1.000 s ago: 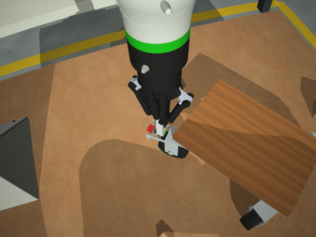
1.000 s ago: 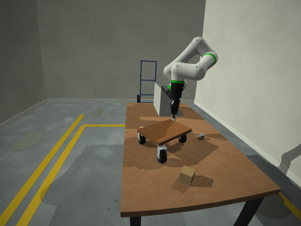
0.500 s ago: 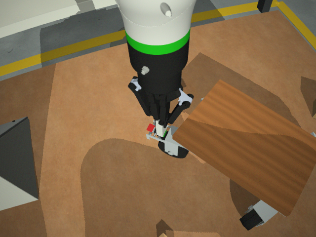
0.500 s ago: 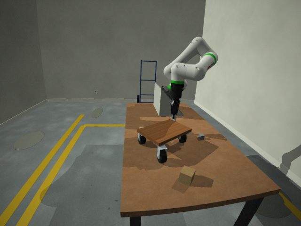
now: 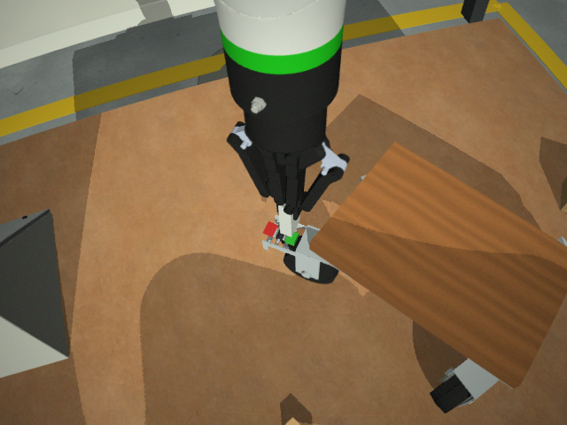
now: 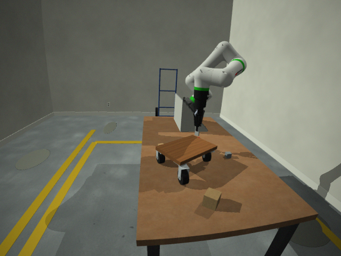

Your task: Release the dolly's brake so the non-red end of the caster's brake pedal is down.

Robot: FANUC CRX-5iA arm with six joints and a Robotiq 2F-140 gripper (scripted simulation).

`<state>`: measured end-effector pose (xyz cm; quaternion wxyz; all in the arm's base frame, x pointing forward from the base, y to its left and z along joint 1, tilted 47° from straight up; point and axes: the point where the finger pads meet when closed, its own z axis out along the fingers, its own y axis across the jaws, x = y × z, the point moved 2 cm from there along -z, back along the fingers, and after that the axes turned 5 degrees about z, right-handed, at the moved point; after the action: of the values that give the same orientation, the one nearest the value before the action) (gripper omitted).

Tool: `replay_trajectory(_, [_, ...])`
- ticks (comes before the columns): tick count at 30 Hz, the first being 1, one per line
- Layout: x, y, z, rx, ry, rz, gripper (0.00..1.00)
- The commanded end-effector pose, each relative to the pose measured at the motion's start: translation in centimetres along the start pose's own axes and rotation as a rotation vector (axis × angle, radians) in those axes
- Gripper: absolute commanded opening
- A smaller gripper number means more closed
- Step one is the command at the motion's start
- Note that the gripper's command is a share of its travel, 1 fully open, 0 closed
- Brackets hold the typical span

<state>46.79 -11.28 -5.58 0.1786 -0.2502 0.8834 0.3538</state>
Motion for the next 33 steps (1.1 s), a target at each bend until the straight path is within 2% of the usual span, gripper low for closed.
replay_trajectory(1, [0.0, 0.0, -1.8, 0.000, 0.000, 0.000, 0.00])
replay_trajectory(9, [0.0, 0.0, -4.5, 0.000, 0.000, 0.000, 0.00])
replay_trajectory(33, [0.0, 0.0, -4.9, 0.000, 0.000, 0.000, 0.00])
